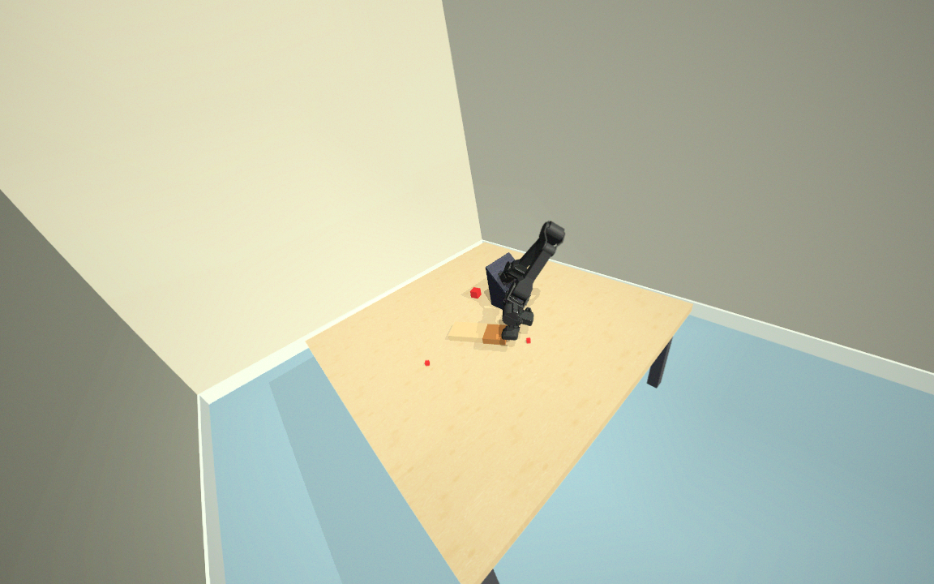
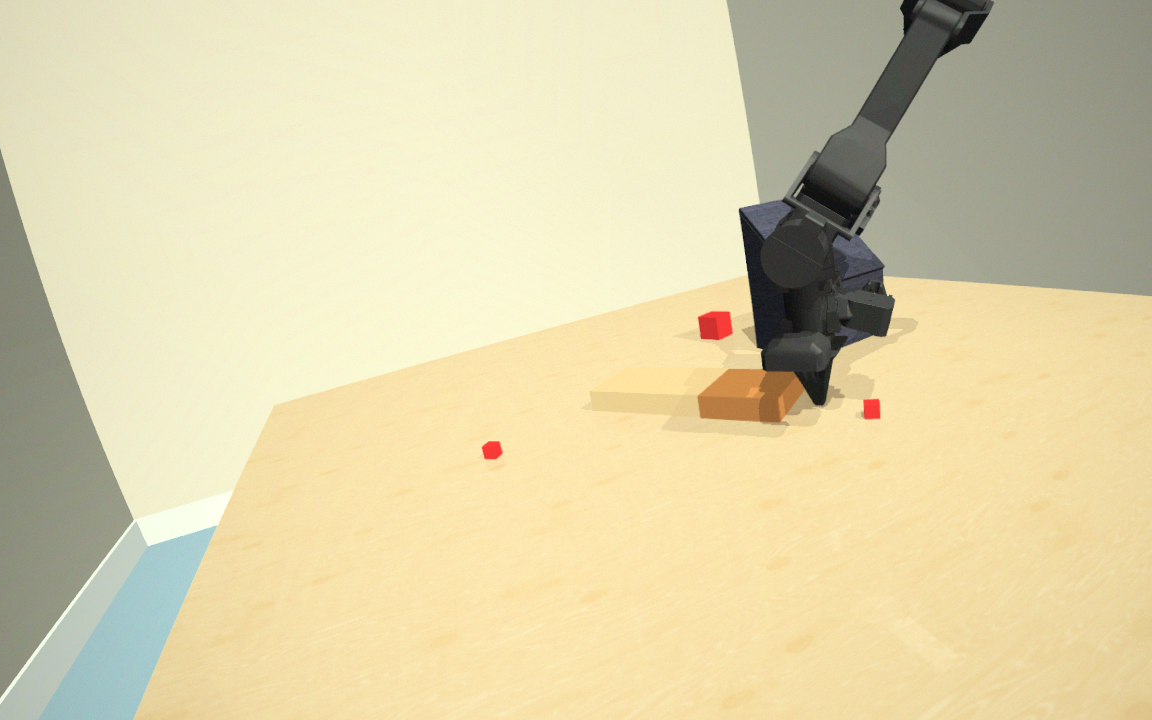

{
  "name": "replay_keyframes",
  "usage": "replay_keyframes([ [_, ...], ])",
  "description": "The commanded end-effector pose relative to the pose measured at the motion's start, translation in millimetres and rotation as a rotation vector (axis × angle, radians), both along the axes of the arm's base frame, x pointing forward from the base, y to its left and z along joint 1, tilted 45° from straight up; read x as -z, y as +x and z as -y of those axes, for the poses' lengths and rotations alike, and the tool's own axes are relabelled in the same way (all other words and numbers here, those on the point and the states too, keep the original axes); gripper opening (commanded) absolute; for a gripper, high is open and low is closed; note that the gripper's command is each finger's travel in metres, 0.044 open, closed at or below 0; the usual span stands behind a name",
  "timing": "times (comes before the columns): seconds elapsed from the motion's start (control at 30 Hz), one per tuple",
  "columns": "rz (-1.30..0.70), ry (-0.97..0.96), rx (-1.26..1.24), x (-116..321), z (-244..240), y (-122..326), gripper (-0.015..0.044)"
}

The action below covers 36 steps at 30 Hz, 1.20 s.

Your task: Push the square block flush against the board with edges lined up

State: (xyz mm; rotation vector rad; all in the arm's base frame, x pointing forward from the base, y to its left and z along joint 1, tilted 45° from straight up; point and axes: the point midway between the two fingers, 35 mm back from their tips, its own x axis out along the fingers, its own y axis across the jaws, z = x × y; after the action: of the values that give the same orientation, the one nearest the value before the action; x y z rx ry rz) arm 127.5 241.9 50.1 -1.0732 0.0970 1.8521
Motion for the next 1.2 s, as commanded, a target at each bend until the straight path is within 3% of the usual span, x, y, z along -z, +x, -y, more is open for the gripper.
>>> replay_keyframes([
  [0.0,0.004,0.003,0.006,-5.4,-3.3,-1.7,0.0000],
  [0.47,0.001,0.010,0.008,-19.1,-12.5,-15.6,0.0000],
  [0.67,0.003,0.008,0.007,-52.7,27.5,-6.7,0.0000],
  [0.87,-0.001,0.004,0.020,-51.2,27.5,-5.2,0.0000],
  [1.17,-0.194,-0.045,0.217,-48.7,26.1,19.9,0.0000],
])
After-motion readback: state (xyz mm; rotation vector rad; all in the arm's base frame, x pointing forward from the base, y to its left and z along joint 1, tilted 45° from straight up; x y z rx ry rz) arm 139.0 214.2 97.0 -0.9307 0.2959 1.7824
